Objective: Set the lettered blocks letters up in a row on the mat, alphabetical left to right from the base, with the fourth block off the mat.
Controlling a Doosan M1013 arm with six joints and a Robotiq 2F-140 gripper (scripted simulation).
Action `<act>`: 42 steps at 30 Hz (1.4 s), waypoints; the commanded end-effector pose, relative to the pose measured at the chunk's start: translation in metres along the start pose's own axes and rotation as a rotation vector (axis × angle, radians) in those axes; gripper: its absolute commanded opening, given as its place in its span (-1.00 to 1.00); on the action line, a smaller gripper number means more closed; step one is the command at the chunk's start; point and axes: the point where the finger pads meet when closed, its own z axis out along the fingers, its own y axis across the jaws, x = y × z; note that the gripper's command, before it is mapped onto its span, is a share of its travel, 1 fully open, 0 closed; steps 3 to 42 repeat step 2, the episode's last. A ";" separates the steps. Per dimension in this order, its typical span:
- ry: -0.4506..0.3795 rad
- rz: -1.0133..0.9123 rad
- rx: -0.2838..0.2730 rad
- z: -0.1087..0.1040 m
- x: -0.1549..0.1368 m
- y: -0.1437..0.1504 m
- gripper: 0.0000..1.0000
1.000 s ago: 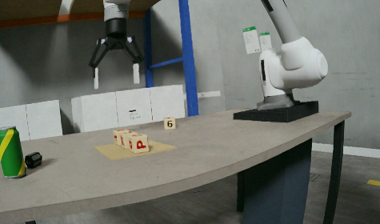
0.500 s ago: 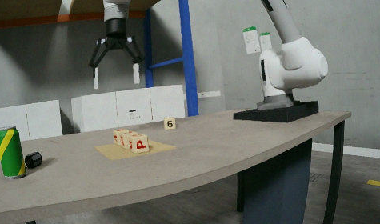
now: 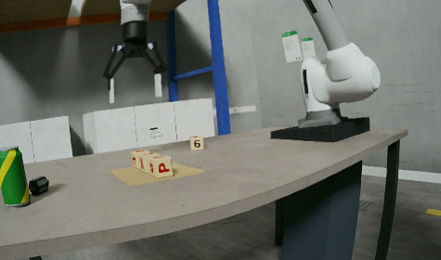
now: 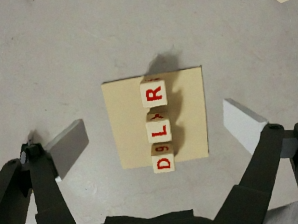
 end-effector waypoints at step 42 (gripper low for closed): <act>0.000 0.000 0.001 -0.001 0.000 0.000 1.00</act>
